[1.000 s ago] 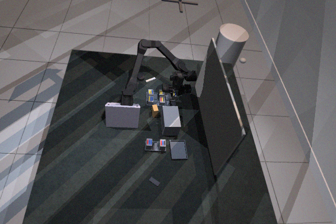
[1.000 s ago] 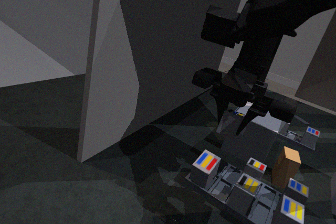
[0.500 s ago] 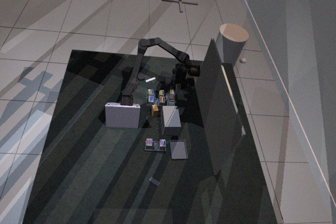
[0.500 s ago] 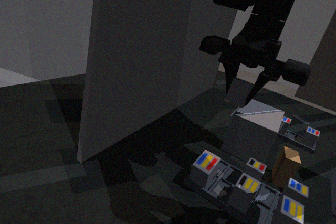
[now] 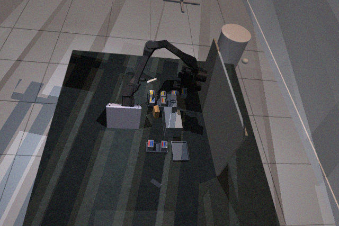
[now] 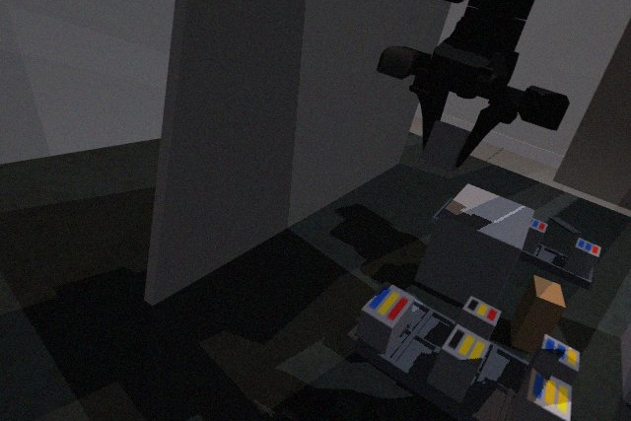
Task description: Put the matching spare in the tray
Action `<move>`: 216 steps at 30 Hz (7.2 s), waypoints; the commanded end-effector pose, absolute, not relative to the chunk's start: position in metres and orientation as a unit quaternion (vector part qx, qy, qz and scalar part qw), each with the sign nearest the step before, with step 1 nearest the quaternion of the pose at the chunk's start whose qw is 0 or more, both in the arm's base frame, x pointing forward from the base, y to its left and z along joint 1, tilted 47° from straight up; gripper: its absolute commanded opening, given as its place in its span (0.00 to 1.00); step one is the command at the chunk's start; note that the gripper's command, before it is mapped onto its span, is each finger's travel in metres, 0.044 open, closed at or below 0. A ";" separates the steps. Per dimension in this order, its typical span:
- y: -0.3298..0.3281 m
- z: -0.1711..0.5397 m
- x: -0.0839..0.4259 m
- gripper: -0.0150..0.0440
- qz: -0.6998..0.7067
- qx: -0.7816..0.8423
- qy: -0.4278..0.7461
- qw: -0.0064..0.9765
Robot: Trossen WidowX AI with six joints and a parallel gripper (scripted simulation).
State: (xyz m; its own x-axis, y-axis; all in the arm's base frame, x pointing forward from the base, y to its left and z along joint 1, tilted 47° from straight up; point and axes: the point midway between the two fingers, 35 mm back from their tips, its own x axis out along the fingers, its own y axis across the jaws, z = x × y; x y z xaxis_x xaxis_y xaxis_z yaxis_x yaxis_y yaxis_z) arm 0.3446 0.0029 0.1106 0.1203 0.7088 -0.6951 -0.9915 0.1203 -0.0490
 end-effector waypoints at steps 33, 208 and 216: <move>-0.166 -0.060 0.336 0.25 0.603 -0.263 0.282 0.698; -0.173 -0.143 0.314 1.00 0.603 -0.266 0.265 0.704; -0.173 -0.143 0.314 1.00 0.603 -0.266 0.265 0.704</move>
State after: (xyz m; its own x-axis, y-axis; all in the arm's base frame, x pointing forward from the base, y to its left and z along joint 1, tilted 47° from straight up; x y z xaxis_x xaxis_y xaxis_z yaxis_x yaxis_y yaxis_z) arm 0.3142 -0.1731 -0.1424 0.1310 0.7090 -0.6930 -0.9901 0.1289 -0.0553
